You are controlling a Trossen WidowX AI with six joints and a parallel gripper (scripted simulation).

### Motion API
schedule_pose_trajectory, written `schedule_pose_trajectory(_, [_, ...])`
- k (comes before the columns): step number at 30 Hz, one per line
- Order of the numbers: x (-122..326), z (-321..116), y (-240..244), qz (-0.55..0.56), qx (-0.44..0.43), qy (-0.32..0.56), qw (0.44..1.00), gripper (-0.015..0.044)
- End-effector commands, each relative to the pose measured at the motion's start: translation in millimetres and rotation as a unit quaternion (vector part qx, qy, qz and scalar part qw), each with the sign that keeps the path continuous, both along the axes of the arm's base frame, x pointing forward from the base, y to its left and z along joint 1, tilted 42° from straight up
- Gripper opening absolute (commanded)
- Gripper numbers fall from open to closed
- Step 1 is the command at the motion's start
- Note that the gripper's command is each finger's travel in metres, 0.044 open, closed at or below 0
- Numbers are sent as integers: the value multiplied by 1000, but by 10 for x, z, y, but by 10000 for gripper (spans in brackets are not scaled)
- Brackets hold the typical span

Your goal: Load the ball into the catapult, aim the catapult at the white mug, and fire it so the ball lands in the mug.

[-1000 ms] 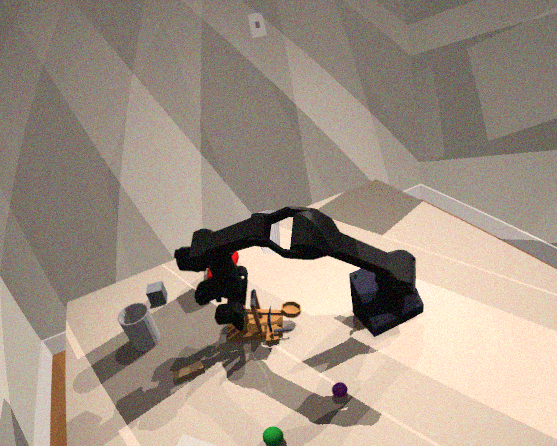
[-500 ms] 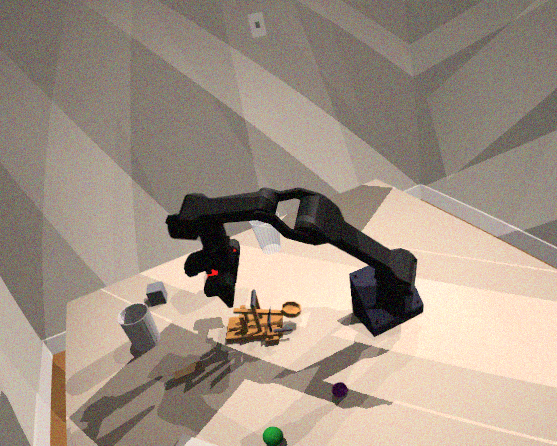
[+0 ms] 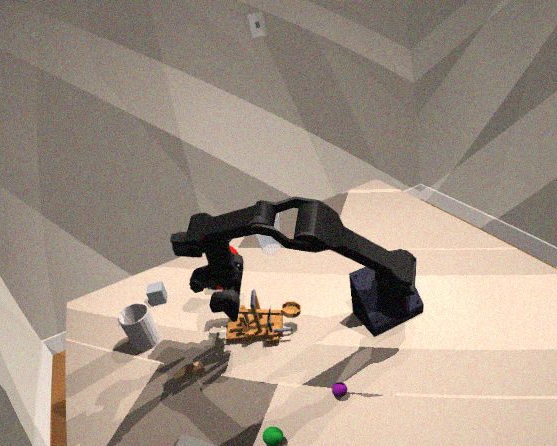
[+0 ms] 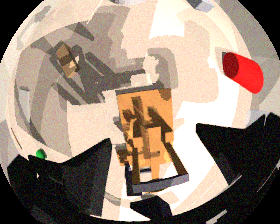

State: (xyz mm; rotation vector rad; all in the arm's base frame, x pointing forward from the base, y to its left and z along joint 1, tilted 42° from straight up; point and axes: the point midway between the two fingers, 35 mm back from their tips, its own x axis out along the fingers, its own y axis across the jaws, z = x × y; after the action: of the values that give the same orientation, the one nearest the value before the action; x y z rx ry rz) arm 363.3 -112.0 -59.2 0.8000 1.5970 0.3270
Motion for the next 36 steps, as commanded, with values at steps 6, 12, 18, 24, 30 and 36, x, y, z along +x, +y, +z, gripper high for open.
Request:
schedule_pose_trajectory(6, [-6, -107, 104, -1, 2, 2, 1000, 440])
schedule_pose_trajectory(12, [-7, -180, 170, -1, 2, 2, 1000, 440])
schedule_pose_trajectory(18, [-12, -251, 237, -1, 3, 2, 1000, 440])
schedule_pose_trajectory(24, [-19, -321, 304, -1, 3, 2, 1000, 440])
schedule_pose_trajectory(30, [-13, -330, 311, 1, 2, 0, 1000, 387])
schedule_pose_trajectory(36, [-13, -330, 311, 1, 2, 0, 1000, 230])
